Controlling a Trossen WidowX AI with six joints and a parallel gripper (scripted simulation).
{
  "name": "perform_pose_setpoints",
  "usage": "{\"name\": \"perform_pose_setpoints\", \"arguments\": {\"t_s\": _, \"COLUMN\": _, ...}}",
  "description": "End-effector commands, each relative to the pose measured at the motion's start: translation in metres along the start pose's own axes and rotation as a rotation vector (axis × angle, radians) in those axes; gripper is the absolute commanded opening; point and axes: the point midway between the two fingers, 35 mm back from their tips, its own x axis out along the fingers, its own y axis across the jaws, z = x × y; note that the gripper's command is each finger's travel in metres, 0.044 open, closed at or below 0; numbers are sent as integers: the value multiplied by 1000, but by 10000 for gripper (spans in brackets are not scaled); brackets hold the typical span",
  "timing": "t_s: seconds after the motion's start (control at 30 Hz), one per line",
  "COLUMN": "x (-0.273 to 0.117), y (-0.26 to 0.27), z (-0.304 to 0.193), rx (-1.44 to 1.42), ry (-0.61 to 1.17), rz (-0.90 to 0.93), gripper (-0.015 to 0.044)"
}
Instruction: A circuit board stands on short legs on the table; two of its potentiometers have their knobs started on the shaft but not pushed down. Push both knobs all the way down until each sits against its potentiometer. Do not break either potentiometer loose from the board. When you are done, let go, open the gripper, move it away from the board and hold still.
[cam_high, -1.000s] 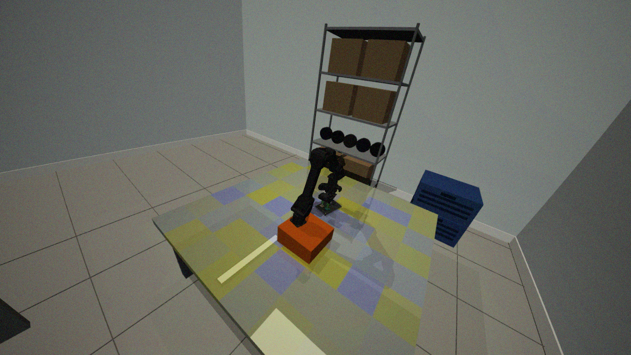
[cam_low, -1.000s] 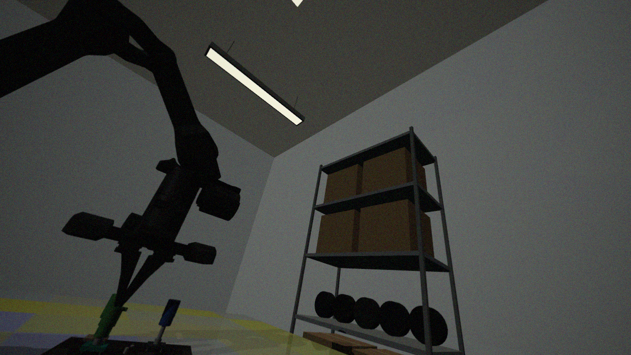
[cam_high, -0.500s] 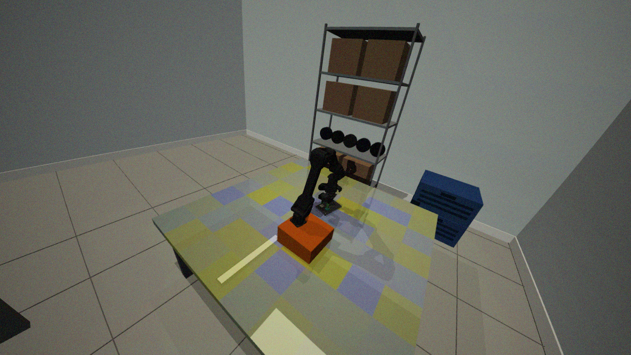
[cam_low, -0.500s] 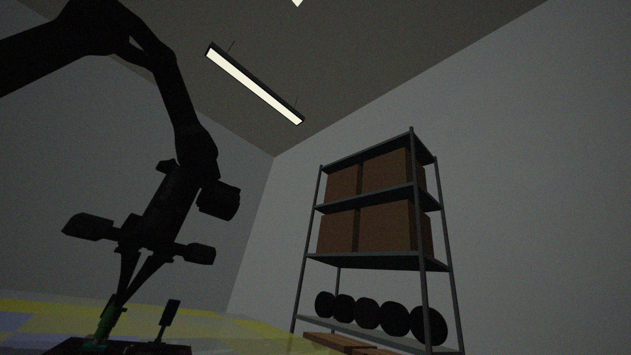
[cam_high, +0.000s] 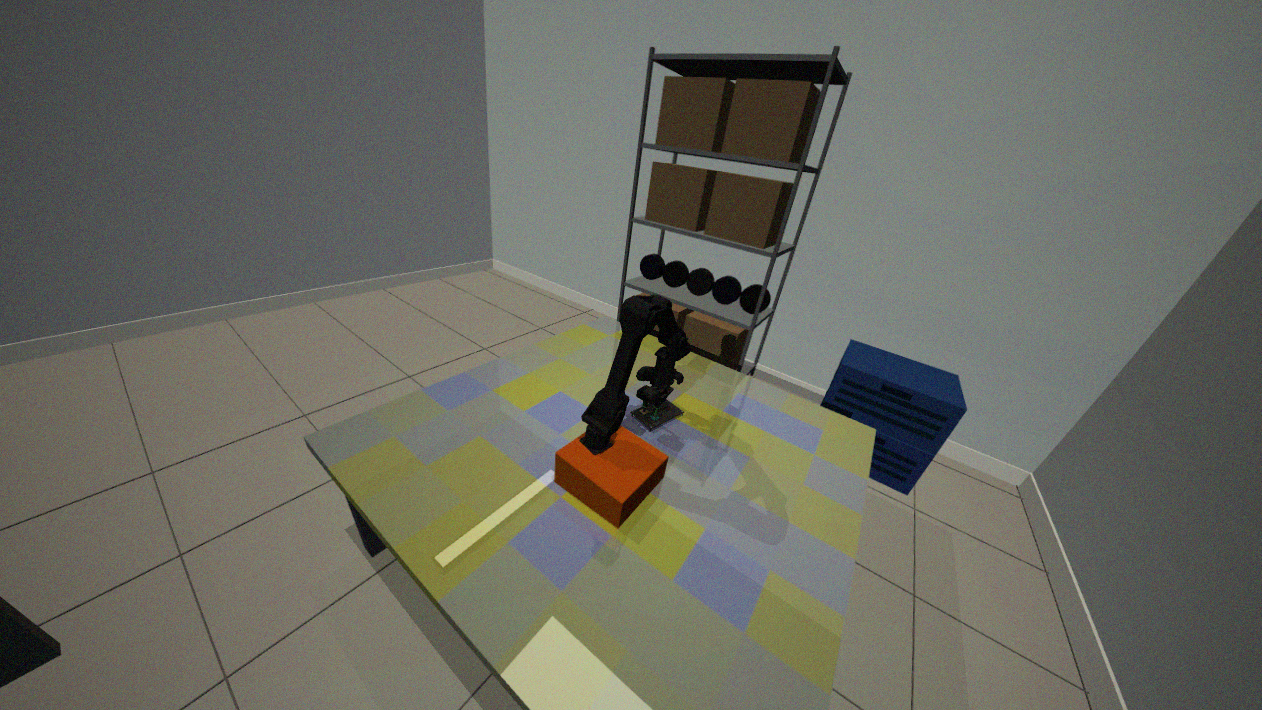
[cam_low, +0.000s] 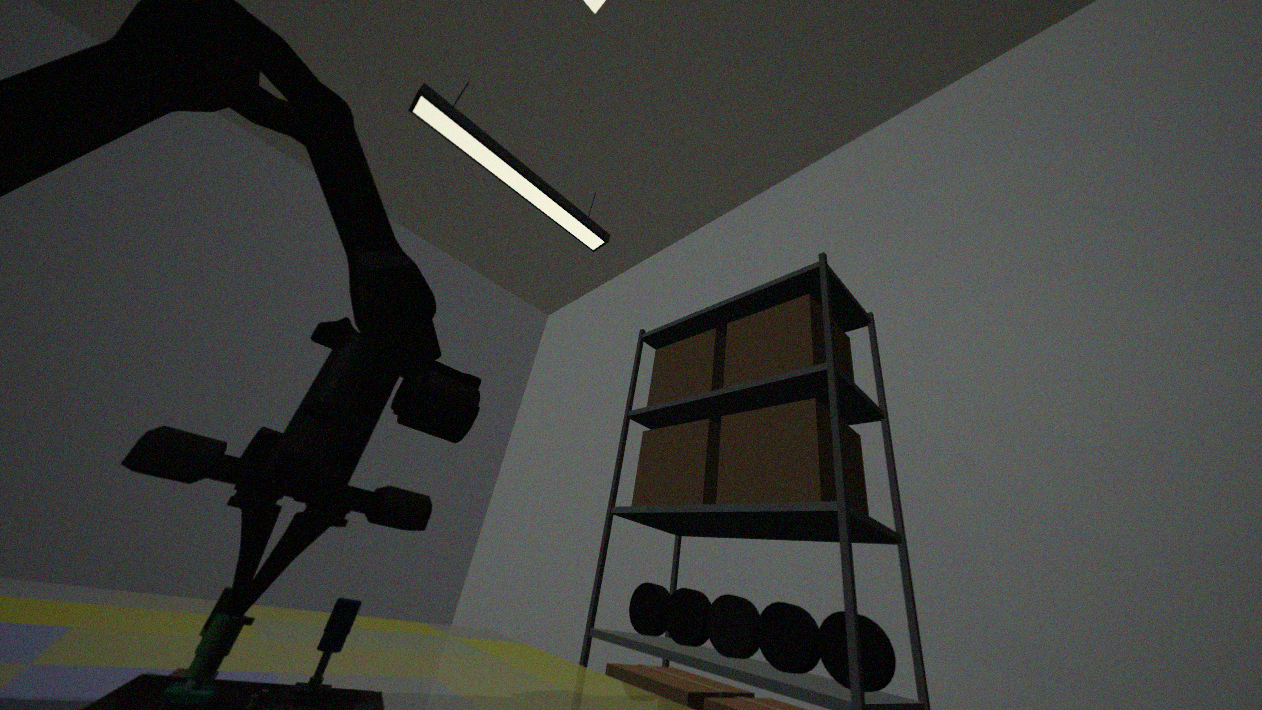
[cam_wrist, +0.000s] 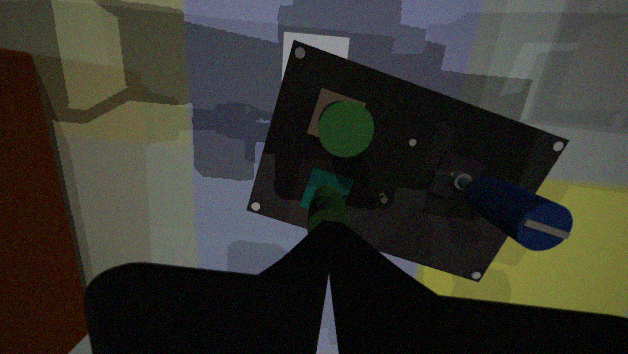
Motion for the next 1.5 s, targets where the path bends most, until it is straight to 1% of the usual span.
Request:
{"name": "perform_pose_setpoints", "arguments": {"t_s": 0.0, "x": 2, "y": 1, "z": 1, "rx": -4, "ry": -5, "rz": 2, "gripper": 0}}
{"name": "perform_pose_setpoints", "arguments": {"t_s": 0.37, "x": 2, "y": 1, "z": 1, "rx": -4, "ry": -5, "rz": 2, "gripper": 0}}
{"name": "perform_pose_setpoints", "arguments": {"t_s": 0.87, "x": -16, "y": 0, "z": 1, "rx": -4, "ry": -5, "rz": 2, "gripper": 0}}
{"name": "perform_pose_setpoints", "arguments": {"t_s": 0.9, "x": -10, "y": 4, "z": 0, "rx": -5, "ry": 0, "rz": 17, "gripper": 26}}
{"name": "perform_pose_setpoints", "arguments": {"t_s": 1.13, "x": -10, "y": 4, "z": 0, "rx": -5, "ry": 0, "rz": 17, "gripper": 210}}
{"name": "perform_pose_setpoints", "arguments": {"t_s": 1.2, "x": -11, "y": 0, "z": 3, "rx": -14, "ry": 0, "rz": -2, "gripper": 157}}
{"name": "perform_pose_setpoints", "arguments": {"t_s": 1.3, "x": -20, "y": -15, "z": 17, "rx": -54, "ry": -2, "rz": -80, "gripper": 79}}
{"name": "perform_pose_setpoints", "arguments": {"t_s": 1.4, "x": -24, "y": -20, "z": 20, "rx": -128, "ry": 0, "rz": -90, "gripper": 0}}
{"name": "perform_pose_setpoints", "arguments": {"t_s": 1.47, "x": -25, "y": -22, "z": 20, "rx": -191, "ry": 2, "rz": -86, "gripper": 0}}
